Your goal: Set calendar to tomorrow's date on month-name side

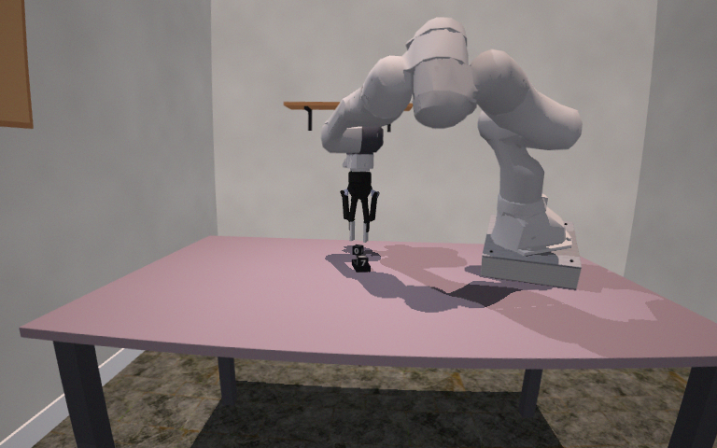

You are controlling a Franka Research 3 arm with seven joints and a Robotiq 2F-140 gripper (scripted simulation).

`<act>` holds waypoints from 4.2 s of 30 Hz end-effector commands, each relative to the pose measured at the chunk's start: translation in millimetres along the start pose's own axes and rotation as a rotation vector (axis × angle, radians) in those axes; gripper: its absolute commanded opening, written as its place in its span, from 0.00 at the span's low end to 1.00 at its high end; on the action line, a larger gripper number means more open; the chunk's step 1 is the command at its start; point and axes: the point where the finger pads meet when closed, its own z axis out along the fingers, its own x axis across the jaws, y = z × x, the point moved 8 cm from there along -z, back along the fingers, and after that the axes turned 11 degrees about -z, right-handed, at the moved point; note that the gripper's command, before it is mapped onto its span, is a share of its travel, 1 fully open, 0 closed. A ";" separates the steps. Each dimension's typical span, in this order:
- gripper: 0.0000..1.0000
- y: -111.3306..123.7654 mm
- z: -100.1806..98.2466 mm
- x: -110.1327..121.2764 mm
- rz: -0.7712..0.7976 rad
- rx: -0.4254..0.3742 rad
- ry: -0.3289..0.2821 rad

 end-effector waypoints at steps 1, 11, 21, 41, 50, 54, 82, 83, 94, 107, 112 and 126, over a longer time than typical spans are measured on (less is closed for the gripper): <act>0.28 -1.2 3.3 -1.9 -0.009 0.004 -0.005; 0.28 -1.2 7.4 -1.9 -0.009 0.004 -0.005; 0.28 -1.2 7.8 -1.9 -0.009 0.004 -0.005; 0.28 -1.2 7.8 -1.9 -0.009 0.004 -0.005; 0.28 -1.2 7.8 -1.9 -0.009 0.004 -0.005; 0.28 -1.3 7.8 -1.9 -0.009 0.004 -0.005; 0.28 -2.3 7.8 -3.0 -0.009 0.004 -0.005; 0.28 -2.3 7.8 -3.0 -0.009 0.004 -0.005; 0.28 -2.3 7.8 -3.0 -0.009 0.004 -0.005; 0.28 -2.3 8.8 -3.0 -0.009 0.004 -0.005; 0.28 -2.3 11.2 -3.1 -0.009 0.004 -0.005; 0.28 -2.4 32.7 -3.2 -0.009 0.004 -0.005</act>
